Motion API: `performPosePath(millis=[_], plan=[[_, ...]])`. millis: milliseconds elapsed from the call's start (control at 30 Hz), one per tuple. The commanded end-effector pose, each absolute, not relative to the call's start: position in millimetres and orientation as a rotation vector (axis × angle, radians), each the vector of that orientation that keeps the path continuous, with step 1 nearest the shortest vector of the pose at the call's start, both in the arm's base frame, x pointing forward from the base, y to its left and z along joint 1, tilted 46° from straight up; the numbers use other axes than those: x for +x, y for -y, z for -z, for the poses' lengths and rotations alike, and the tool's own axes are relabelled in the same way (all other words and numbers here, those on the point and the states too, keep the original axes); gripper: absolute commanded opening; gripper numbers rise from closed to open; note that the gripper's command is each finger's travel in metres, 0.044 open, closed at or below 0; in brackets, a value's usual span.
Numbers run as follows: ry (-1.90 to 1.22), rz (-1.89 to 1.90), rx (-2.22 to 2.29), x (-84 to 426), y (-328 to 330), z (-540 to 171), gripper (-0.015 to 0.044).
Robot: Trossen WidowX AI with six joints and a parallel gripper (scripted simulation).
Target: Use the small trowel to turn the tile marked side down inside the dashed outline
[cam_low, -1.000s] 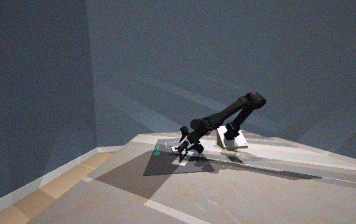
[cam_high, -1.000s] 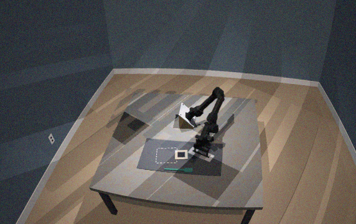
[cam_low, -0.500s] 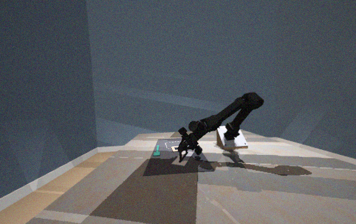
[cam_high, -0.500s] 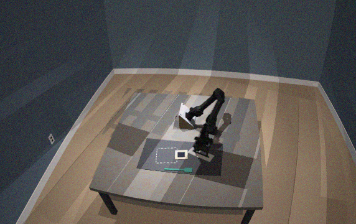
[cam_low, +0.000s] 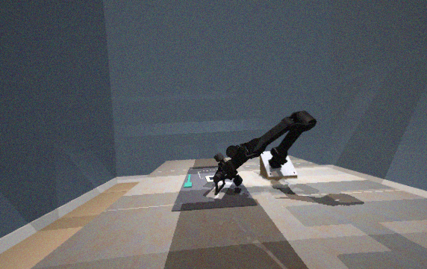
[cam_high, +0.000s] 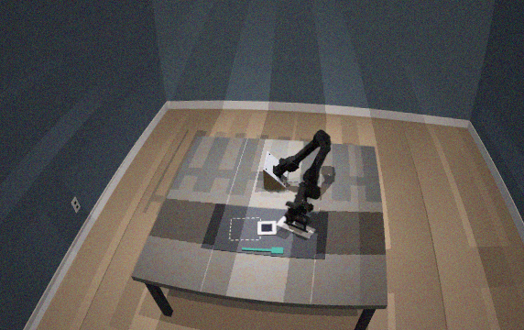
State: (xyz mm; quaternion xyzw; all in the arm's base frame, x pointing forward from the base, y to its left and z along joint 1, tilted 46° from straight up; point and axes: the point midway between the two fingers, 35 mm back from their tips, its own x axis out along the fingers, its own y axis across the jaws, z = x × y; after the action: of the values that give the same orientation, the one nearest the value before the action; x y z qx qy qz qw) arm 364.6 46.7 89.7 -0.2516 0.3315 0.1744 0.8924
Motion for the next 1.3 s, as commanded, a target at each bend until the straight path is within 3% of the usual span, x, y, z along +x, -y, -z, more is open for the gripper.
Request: performPosePath(millis=[0,133,667,1267], plan=[[-0.687,-0.358,-0.521,365.0,-46.5,-89.8,0.0023],[-0.688,-0.359,-0.521,365.0,-45.7,-90.5,0.0000],[-0.672,-0.371,-0.526,360.7,-4.0,-130.4,0.0000],[-0.164,-0.601,-0.667,371.5,-9.0,-121.2,0.0000]])
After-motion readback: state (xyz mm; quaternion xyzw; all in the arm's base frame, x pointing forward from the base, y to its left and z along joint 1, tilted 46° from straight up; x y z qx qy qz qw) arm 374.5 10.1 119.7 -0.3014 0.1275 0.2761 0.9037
